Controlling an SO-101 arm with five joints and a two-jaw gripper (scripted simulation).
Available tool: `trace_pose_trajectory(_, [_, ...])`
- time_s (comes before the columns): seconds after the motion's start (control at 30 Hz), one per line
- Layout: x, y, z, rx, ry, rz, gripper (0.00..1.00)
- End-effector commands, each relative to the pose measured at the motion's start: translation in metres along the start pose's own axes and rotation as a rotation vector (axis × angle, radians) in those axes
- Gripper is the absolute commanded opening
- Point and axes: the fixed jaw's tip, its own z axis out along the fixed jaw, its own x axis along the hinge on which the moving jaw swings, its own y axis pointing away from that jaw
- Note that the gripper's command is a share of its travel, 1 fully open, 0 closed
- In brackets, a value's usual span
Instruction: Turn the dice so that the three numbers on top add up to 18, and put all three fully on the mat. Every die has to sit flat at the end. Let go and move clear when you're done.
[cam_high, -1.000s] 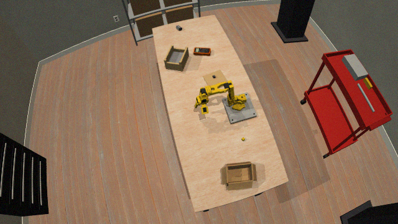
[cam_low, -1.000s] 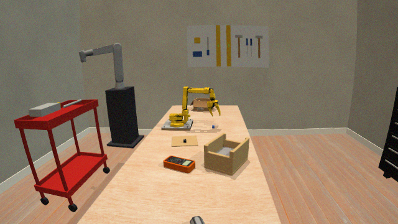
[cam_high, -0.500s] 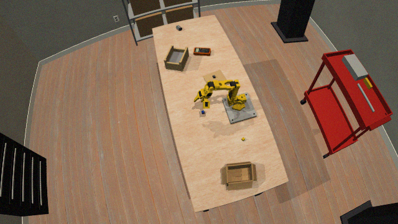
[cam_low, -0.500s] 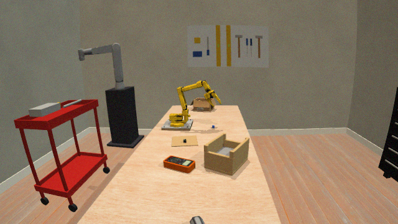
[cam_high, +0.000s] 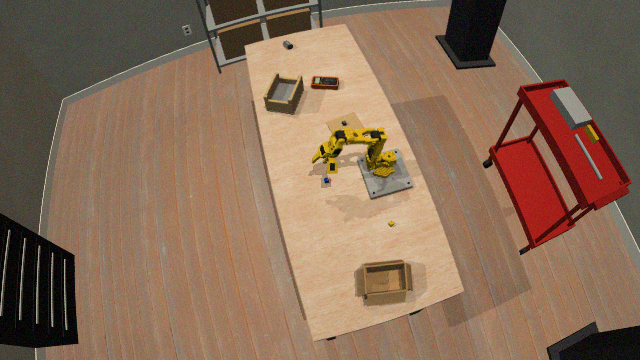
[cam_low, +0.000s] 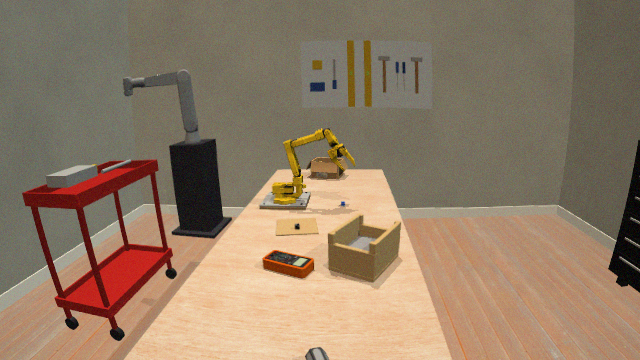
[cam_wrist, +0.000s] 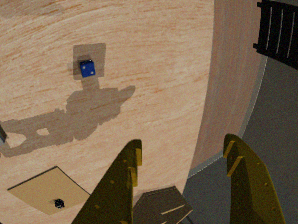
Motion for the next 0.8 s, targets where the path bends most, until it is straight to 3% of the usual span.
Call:
trace_pose_trajectory(0.0, [0.0009,-0.0013,-0.0035,0.015,0.001,0.035,0.25])
trace_pose_trajectory(0.27, [-0.0004,-0.0014,-0.0028,0.015,-0.001,0.122,0.25])
trace_pose_trajectory(0.77, [-0.0061,-0.0025,0.0004,0.013,-0.009,0.496,0.25])
